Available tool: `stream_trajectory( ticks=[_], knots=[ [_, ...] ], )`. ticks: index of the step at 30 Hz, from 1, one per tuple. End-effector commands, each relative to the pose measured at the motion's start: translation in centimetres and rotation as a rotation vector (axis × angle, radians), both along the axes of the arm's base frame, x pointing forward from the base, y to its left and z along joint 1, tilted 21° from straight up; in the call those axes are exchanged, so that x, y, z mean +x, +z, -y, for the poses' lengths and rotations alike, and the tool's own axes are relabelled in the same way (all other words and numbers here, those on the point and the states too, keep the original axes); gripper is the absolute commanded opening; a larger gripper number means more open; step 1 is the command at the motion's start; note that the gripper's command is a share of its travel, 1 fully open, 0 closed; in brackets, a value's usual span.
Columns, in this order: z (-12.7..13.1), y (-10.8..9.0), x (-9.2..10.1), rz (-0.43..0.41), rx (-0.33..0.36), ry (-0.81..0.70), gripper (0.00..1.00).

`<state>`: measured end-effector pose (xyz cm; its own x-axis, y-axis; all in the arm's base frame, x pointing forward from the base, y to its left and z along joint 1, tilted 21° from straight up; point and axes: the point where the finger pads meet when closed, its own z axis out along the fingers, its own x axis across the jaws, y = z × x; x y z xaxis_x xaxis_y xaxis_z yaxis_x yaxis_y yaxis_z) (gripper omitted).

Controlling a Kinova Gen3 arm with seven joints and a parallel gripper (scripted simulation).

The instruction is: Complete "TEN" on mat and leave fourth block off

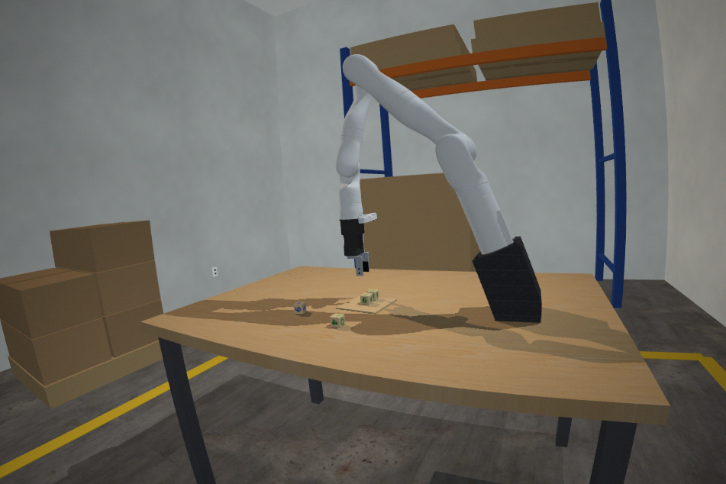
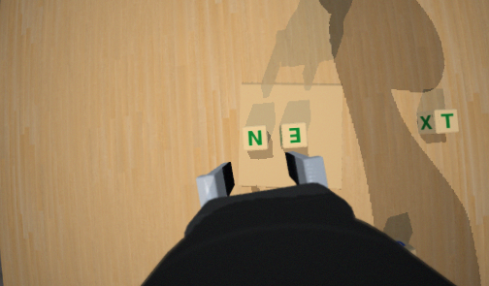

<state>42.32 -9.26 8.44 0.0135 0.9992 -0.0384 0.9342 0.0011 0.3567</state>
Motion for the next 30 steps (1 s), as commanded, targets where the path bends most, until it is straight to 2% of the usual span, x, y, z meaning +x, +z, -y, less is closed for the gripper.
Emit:
stream_trajectory(
  ticks=[1,26,30],
  knots=[
    [-0.09,0.09,0.31,0.007,0.002,0.003,1.00],
    [0.00,0.06,0.03,0.001,-0.001,0.001,1.00],
    [-0.86,0.12,0.03,-0.008,-0.018,0.056,1.00]
  ],
)
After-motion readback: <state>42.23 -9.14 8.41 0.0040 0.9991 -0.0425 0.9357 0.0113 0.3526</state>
